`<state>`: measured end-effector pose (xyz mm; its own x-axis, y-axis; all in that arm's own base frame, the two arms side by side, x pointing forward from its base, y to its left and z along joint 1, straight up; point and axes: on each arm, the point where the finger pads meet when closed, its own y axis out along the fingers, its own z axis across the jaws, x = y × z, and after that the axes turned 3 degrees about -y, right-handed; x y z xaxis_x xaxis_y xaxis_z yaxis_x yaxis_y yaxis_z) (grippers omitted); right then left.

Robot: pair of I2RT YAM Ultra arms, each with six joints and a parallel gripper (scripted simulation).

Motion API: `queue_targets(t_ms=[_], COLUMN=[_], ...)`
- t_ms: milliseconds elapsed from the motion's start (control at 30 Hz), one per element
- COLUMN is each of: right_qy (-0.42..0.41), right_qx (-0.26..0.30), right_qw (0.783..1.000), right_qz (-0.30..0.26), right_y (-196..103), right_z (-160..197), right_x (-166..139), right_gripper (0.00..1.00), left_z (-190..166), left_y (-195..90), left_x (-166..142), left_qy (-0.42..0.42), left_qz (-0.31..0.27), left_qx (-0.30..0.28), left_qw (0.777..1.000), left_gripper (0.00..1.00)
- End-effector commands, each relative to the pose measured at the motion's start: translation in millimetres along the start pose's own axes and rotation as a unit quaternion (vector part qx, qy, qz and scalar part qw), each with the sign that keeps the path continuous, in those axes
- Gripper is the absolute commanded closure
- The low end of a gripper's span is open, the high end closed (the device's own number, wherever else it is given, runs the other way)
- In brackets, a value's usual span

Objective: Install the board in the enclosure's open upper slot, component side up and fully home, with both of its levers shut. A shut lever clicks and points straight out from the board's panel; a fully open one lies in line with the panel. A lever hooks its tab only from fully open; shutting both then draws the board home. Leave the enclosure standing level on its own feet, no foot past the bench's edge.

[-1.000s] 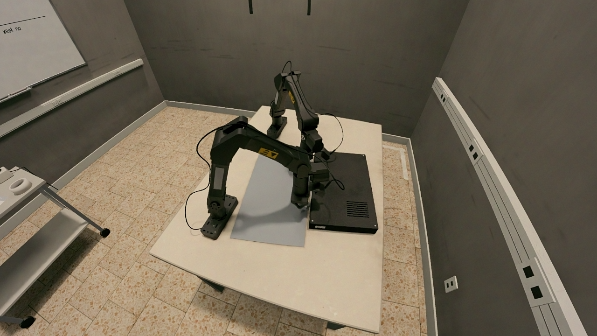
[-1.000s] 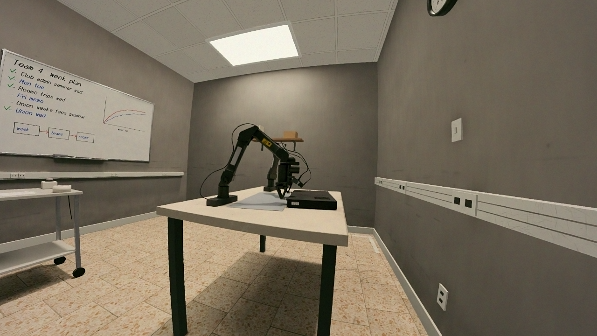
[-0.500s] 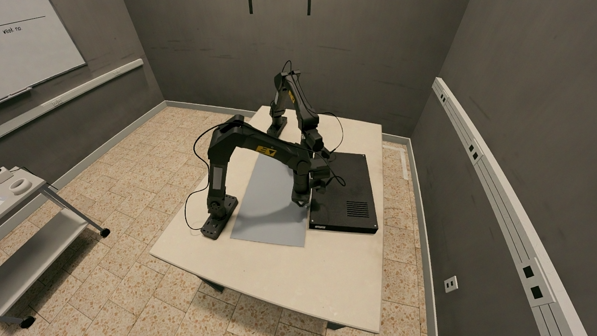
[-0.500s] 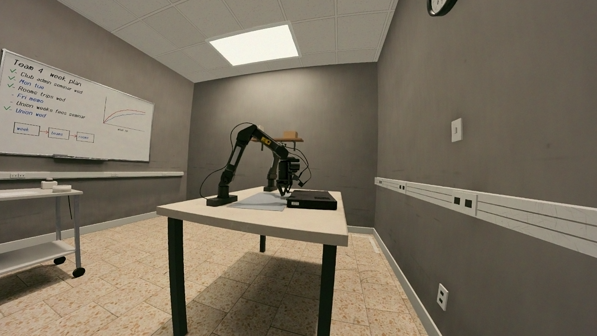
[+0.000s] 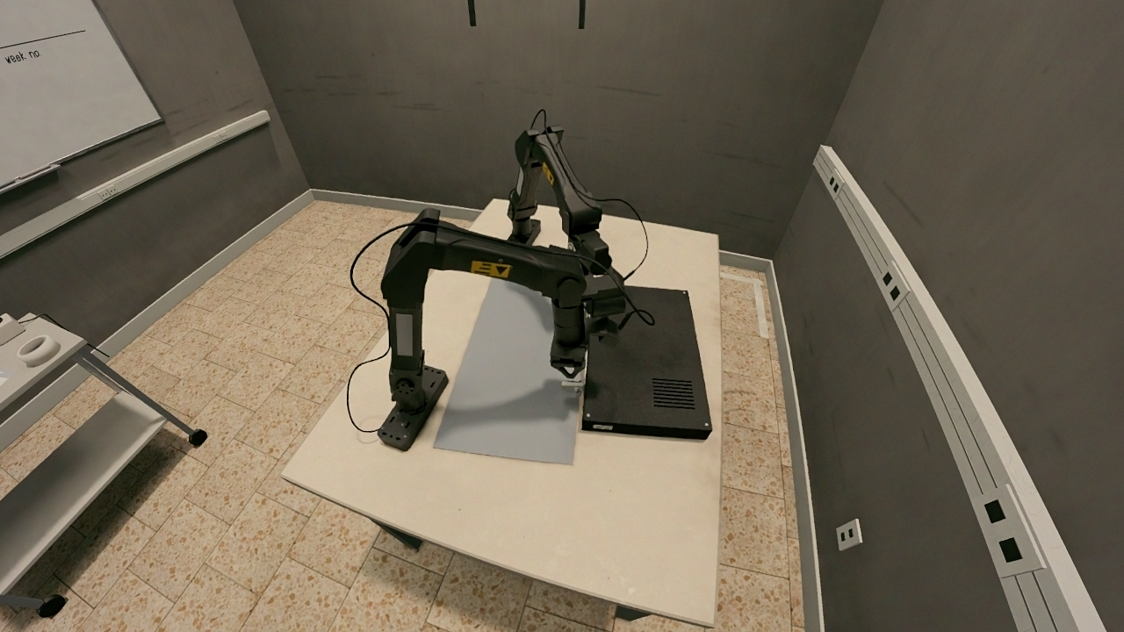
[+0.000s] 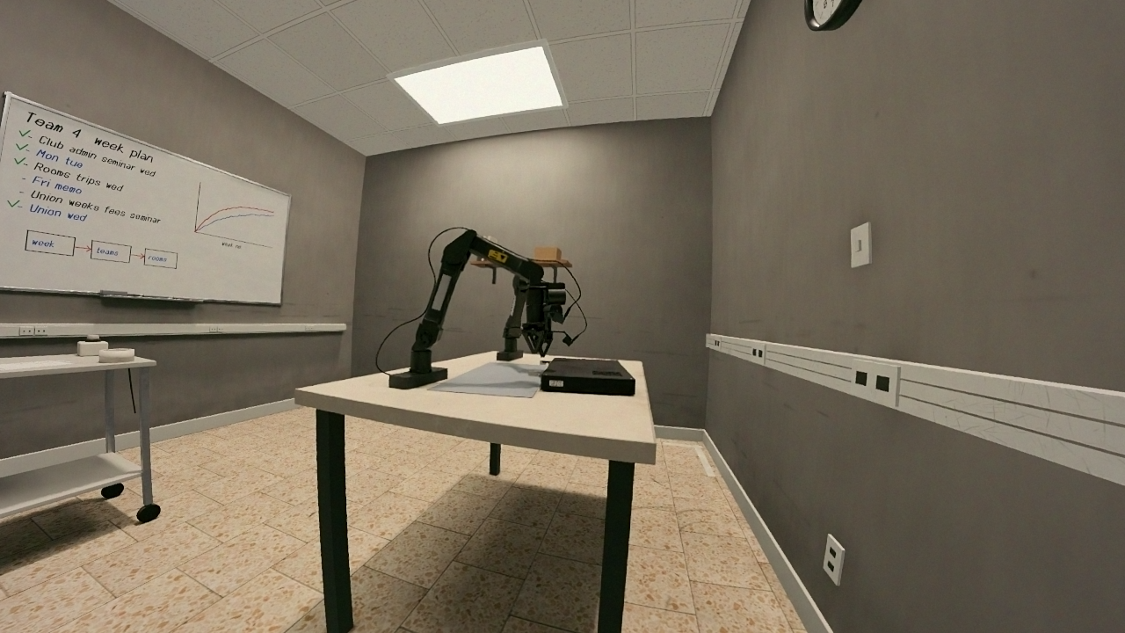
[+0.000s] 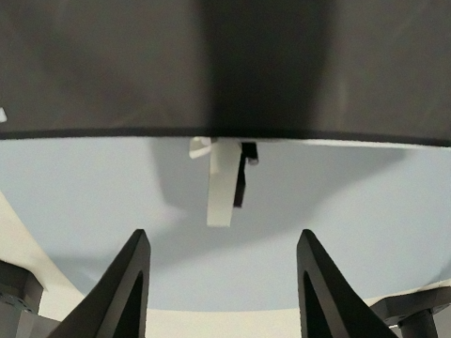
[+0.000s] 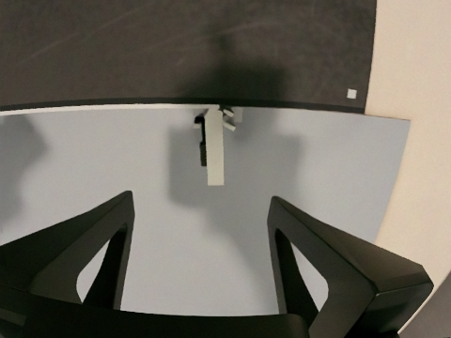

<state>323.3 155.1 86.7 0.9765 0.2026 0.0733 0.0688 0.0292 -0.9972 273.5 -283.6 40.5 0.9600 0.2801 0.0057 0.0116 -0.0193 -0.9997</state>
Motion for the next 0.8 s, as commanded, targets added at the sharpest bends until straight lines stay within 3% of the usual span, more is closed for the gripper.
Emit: queue_targets(t_ms=[0,100,267,500,633,767], right_qy=[0.002,0.004,0.004,0.002,0.002,0.002], right_qx=[-0.013,-0.015,-0.014,-0.009,-0.009,-0.009], right_qw=[1.000,0.999,0.999,1.000,1.000,1.000], right_qz=[0.028,0.036,0.032,0.029,0.029,0.029], right_y=[-3.0,1.3,3.5,0.5,0.5,0.5], right_z=[-5.8,-8.1,-8.2,-4.4,-4.4,-4.4], right_x=[-10.7,-13.0,-10.7,-11.1,-11.1,-11.1], right_gripper=[0.36,0.36,0.36,0.36,0.36,0.36], left_z=[-7.5,-7.7,-2.8,-1.5,6.6,28.9], left_y=[-34.2,-56.7,-40.2,-38.6,-49.4,-84.8], left_x=[4.6,2.2,-3.3,-1.3,17.9,42.5], left_qy=[-0.001,0.000,0.001,0.003,0.013,0.030], left_qz=[-0.016,-0.016,-0.005,-0.007,-0.060,-0.151], left_qx=[-0.015,-0.015,0.005,0.008,0.005,-0.001], left_qw=[1.000,1.000,1.000,1.000,0.998,0.988], left_gripper=[0.36,0.36,0.36,0.36,0.36,0.36])
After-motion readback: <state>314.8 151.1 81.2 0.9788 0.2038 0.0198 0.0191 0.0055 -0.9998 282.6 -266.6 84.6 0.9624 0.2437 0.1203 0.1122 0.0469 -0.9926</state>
